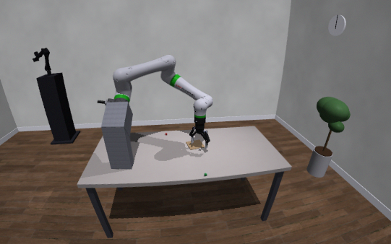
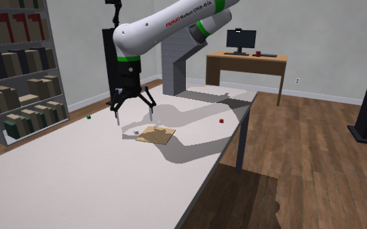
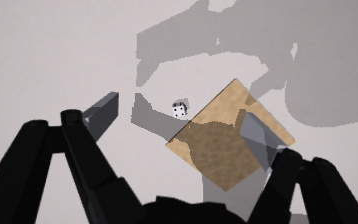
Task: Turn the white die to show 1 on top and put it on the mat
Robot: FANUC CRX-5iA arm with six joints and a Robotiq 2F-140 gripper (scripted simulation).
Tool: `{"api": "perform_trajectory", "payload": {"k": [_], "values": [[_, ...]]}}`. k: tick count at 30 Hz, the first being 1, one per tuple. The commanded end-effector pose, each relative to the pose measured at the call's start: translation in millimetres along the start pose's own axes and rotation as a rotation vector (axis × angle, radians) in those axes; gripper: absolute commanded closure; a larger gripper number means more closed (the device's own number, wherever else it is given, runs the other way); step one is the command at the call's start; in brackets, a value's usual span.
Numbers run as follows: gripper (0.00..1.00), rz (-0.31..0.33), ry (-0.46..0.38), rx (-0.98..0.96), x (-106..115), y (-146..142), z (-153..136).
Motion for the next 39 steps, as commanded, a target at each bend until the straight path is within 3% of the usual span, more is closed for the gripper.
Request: {"api": "perform_trajectory", "payload": {"k": [1, 23, 39], "values": [[0.00, 0.001, 0.000, 0.000, 0.3, -0.3, 0.0], [0.00, 0.001, 0.000, 0.000, 0.3, 6.3, -0.4], [0.00, 0.001, 0.000, 0.000, 0.2, 61.3, -3.2]]}}
Point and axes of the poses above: the point where the finger pads meet when closed, its own x axis back along the fingers, its own y axis across the jaws, z = x × y, the point moved 1 cm from there along x, back along the fingers, and after that the axes turned 1 degree about x, right-handed, at the moved point
